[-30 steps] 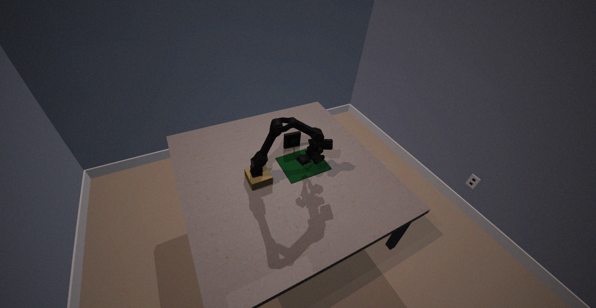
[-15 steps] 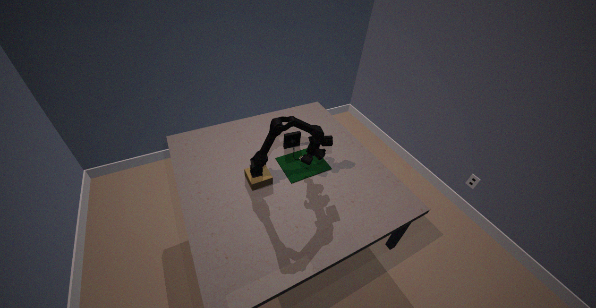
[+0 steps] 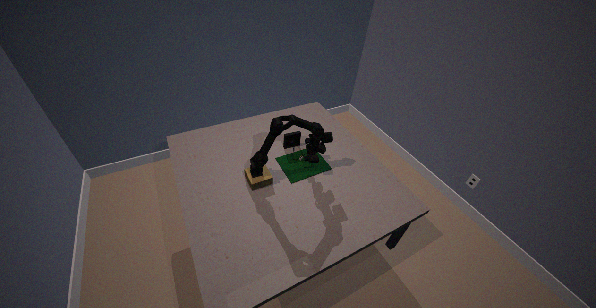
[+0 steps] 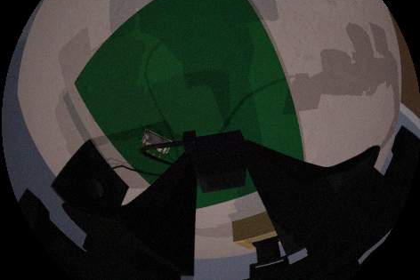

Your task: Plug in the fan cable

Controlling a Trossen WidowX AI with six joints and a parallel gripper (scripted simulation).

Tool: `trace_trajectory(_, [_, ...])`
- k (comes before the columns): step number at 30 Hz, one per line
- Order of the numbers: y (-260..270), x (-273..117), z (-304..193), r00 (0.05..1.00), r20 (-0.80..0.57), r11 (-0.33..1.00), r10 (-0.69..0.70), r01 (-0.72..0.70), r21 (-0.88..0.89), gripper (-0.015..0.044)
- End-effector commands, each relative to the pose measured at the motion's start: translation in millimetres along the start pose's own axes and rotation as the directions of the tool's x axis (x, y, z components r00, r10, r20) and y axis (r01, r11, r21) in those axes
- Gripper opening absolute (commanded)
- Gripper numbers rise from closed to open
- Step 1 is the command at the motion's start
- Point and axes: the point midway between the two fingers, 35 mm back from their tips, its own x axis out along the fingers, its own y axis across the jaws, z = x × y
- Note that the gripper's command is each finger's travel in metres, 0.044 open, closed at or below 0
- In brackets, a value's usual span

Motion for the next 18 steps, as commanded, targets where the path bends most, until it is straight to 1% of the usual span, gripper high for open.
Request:
trace_trajectory(1, [6,0,6,1.0,0.016,0.988,-0.014,0.016,-0.157,0.0])
trace_trajectory(9, [16,0,10,0.999,0.034,0.908,-0.035,0.046,-0.417,0.0])
trace_trajectory(18, [27,0,15,0.997,0.055,0.738,-0.058,0.08,-0.67,0.0])
